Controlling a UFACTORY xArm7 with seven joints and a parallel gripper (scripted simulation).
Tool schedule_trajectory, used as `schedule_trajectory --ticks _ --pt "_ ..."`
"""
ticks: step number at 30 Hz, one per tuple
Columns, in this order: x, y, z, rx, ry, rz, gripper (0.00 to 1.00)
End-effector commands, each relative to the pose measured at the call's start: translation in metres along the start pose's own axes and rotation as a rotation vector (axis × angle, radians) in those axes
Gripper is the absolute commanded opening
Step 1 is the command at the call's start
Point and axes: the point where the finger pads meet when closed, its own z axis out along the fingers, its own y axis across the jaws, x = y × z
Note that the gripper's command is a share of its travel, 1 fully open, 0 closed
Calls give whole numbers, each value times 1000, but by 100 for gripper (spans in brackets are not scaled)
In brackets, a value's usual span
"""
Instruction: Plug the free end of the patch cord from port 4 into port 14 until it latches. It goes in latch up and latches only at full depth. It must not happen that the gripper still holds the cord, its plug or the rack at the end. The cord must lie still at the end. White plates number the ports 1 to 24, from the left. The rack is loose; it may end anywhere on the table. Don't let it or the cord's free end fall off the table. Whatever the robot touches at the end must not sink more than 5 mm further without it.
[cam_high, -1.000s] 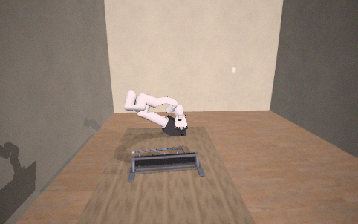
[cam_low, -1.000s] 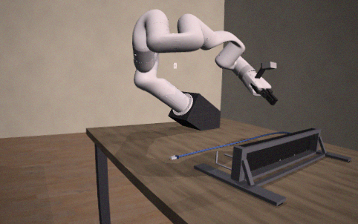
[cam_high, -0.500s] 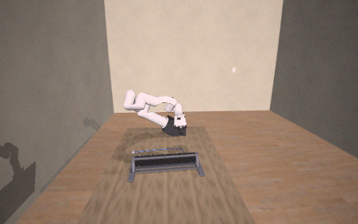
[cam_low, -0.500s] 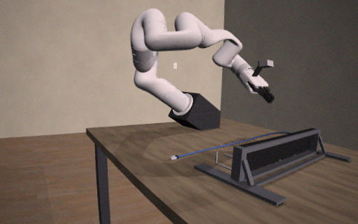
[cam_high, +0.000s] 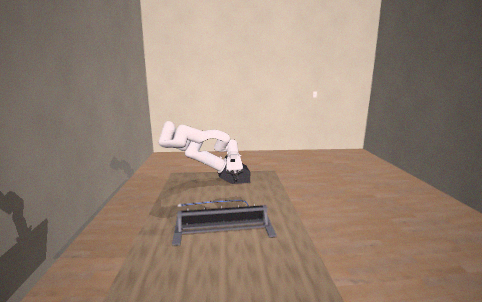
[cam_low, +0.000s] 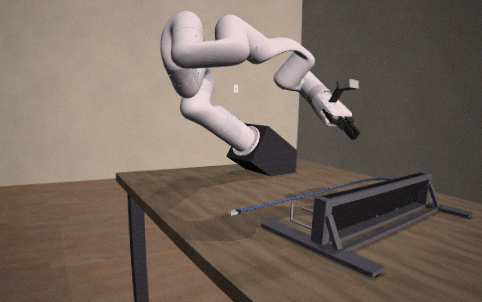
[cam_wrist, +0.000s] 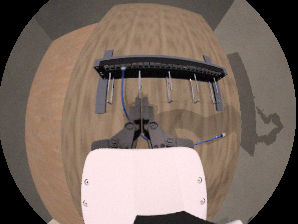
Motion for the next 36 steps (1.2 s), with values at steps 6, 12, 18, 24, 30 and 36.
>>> schedule_trajectory --ticks 6,12,18,24,30,36 --pt "2 30 -1 5 4 2 0" --pt "2 42 -1 5 3 2 0" --pt "2 43 -1 5 3 2 0" --pt "2 43 6 5 3 2 0" --pt "2 43 39 5 3 2 0" --pt "3 42 94 5 4 2 0"
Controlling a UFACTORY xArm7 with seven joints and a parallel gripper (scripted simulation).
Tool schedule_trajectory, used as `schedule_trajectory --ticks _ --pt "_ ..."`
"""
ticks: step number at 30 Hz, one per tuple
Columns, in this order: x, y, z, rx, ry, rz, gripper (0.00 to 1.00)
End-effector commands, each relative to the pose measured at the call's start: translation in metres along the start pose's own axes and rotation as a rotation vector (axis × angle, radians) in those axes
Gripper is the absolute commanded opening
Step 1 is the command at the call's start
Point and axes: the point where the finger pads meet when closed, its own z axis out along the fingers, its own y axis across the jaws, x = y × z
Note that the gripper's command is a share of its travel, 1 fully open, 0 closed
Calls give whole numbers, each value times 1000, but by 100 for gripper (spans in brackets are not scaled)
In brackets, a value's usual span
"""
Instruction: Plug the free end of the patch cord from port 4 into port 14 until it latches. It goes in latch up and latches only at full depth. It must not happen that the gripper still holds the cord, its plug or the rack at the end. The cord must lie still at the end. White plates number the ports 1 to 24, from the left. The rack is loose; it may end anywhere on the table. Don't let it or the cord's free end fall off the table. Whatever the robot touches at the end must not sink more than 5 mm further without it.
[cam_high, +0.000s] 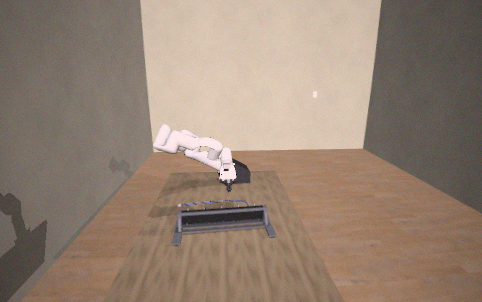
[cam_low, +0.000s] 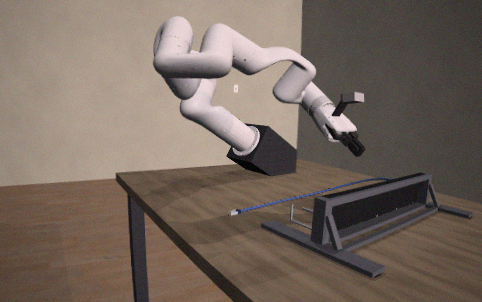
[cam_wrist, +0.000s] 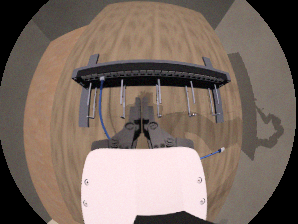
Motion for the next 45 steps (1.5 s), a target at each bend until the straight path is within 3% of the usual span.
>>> schedule_trajectory --ticks 1,3,7,11,45 --pt "4 -4 38 4 5 4 0" --pt "4 -4 38 4 5 4 0" --pt "4 -4 62 4 5 4 0" --pt "4 -4 73 4 5 4 0" --pt "4 -4 74 4 5 4 0"
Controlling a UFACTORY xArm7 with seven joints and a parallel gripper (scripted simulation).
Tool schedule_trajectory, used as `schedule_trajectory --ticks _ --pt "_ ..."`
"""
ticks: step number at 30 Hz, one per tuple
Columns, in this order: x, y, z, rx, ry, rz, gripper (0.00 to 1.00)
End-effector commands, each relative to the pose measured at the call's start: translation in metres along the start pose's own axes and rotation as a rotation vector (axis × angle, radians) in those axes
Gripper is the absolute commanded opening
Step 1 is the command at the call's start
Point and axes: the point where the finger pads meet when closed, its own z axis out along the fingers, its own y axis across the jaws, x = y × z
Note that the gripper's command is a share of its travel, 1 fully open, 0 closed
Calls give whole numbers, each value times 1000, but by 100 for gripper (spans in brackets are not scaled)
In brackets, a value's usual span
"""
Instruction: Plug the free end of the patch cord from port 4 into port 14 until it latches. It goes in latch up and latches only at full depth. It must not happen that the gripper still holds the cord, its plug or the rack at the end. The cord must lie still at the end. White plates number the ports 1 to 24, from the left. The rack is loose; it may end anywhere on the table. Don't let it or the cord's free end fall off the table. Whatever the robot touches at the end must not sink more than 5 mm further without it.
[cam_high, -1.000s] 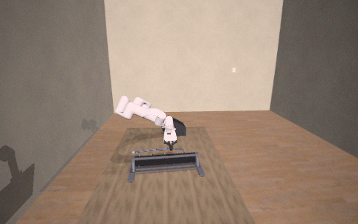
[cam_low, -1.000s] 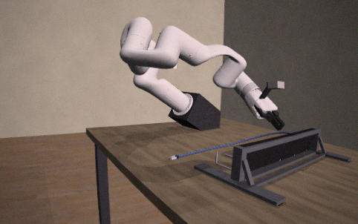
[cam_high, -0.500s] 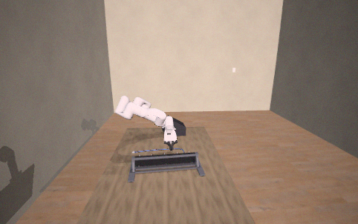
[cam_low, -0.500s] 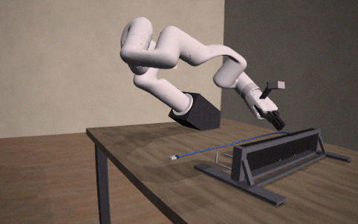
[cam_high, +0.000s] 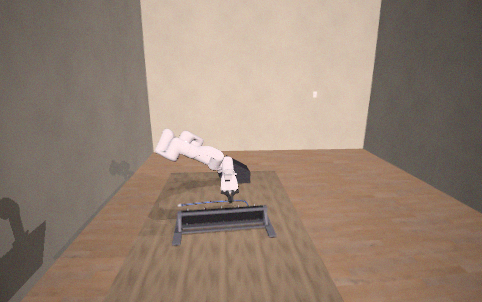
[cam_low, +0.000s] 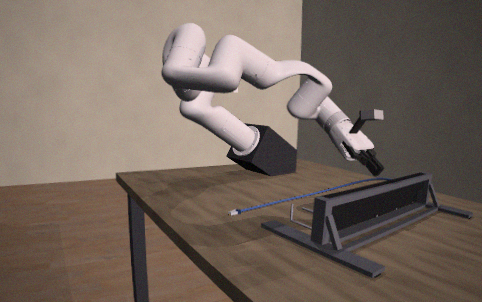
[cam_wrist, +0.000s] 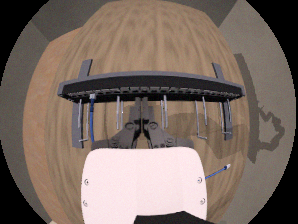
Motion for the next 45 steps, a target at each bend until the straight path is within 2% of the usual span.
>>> schedule_trajectory --ticks 1,20,26,31,40,45 --pt "3 -1 -1 2 4 2 0" --pt "3 -1 -1 2 4 2 0" --pt "3 -1 -9 2 4 2 0" --pt "2 -1 -37 2 4 2 0" --pt "2 -1 -115 2 4 2 0" --pt "2 -1 -130 2 4 2 0"
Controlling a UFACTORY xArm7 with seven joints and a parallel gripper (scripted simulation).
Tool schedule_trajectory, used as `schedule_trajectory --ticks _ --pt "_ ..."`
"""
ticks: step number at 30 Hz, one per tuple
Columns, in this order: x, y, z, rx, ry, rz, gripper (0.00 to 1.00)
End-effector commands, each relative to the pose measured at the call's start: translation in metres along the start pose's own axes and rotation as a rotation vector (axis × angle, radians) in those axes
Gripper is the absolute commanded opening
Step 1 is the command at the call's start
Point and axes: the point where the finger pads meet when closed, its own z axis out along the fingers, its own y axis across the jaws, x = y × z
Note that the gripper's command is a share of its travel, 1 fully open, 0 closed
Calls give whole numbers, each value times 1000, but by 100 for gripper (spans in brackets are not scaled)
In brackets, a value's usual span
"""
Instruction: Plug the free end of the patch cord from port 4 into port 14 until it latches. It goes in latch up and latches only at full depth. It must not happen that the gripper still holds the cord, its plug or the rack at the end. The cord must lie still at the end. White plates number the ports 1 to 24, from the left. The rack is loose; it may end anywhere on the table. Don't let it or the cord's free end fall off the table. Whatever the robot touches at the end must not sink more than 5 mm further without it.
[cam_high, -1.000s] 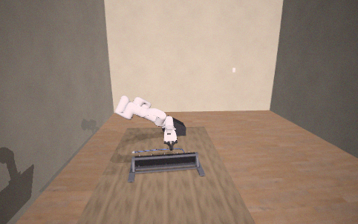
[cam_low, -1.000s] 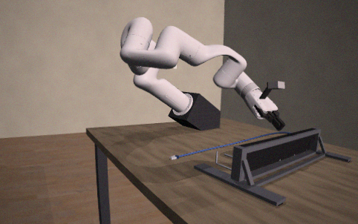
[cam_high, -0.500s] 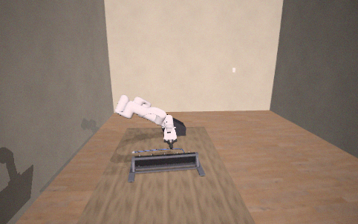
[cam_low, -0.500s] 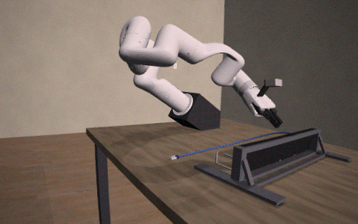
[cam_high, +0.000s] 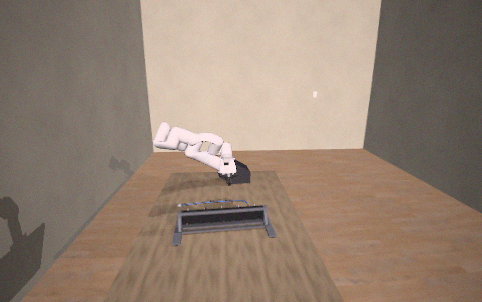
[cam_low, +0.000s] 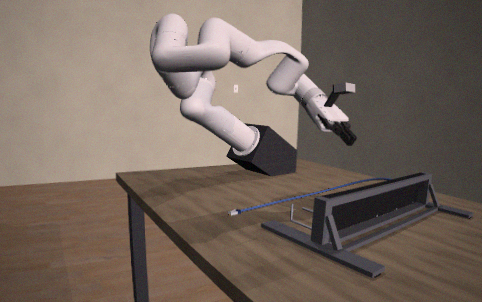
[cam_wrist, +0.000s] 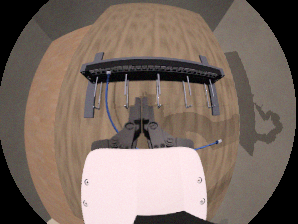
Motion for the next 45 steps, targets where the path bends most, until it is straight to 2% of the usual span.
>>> schedule_trajectory --ticks 1,5,16,21,30,32,39,45 --pt "2 1 -17 0 0 4 0" --pt "2 1 -24 0 0 4 0" --pt "2 7 -24 0 0 4 0" --pt "2 23 -24 0 0 4 0" --pt "2 67 -24 0 0 4 0" --pt "2 67 -24 0 0 4 0" --pt "2 93 -24 0 0 4 0" --pt "2 101 -24 0 0 4 0"
